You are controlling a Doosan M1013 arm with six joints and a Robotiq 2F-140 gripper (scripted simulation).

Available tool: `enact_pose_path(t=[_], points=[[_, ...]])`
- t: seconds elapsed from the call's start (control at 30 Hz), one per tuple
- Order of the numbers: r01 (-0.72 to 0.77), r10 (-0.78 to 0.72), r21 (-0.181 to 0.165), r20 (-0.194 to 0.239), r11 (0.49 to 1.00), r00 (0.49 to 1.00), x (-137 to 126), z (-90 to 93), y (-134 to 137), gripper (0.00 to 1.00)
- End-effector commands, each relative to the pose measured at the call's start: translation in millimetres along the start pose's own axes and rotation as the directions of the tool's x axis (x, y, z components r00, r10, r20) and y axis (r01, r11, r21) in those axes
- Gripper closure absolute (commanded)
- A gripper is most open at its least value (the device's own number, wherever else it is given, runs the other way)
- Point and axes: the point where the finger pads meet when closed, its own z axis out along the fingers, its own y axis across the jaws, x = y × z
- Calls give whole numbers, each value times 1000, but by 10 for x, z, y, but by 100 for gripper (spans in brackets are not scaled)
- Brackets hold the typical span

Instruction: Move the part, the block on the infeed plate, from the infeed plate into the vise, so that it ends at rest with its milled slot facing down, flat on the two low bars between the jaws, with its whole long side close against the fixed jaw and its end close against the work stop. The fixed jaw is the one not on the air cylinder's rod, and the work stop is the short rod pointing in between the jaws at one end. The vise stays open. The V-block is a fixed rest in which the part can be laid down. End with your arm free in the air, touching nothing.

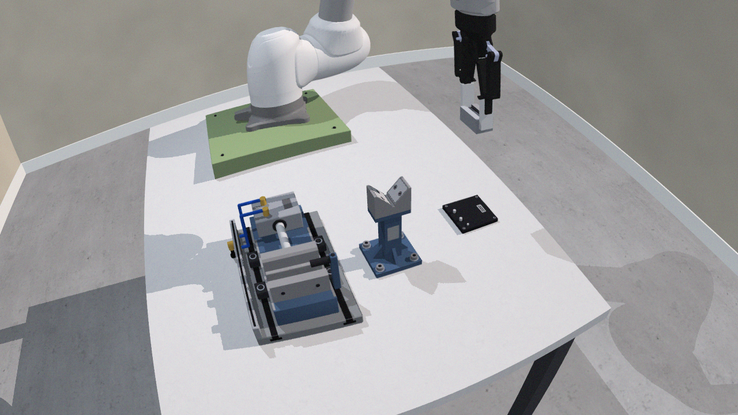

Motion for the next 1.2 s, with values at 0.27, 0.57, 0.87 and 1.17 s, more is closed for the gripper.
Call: enact_pose_path(t=[0.27, 0.57, 0.87, 1.17], points=[[-21, 20, -25, -61, 999, 998, 160, -9, 95, 100], [-49, 42, -51, -125, 998, 991, 326, -32, 206, 100], [-109, 84, -95, -240, 989, 967, 605, -113, 427, 100], [-182, 126, -133, -351, 974, 928, 845, -241, 673, 100]])
